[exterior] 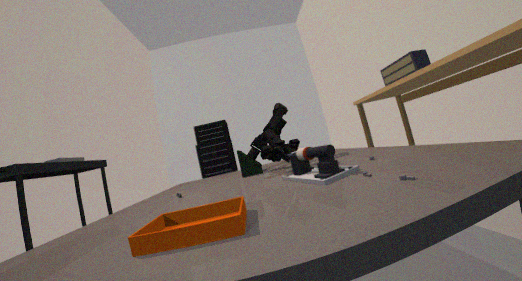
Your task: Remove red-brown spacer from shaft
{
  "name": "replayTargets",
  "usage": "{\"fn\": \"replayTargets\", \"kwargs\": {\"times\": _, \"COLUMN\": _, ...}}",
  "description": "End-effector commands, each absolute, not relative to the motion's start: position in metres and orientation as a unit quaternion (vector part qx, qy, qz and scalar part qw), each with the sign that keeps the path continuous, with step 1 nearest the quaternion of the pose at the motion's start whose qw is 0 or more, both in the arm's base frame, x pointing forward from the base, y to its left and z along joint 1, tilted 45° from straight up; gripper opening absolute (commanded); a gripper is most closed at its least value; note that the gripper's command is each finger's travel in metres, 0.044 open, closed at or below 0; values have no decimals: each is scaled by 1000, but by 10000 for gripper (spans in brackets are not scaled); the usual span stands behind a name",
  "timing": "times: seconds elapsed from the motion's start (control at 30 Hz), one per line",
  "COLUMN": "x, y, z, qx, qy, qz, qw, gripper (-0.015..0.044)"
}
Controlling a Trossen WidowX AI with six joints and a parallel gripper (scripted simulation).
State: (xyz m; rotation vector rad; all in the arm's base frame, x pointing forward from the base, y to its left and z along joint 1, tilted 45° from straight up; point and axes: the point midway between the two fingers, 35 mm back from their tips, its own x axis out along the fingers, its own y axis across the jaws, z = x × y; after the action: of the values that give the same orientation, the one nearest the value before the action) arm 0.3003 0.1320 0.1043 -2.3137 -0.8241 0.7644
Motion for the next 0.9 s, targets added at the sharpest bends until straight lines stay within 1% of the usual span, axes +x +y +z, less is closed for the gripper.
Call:
{"fn": "replayTargets", "kwargs": {"times": 0.0, "x": 299, "y": 132, "z": 105, "qx": -863, "qy": -309, "qz": 284, "qw": 280, "gripper": 0}}
{"fn": "replayTargets", "kwargs": {"times": 0.87, "x": 297, "y": 131, "z": 104, "qx": -863, "qy": -309, "qz": 284, "qw": 280, "gripper": 0}}
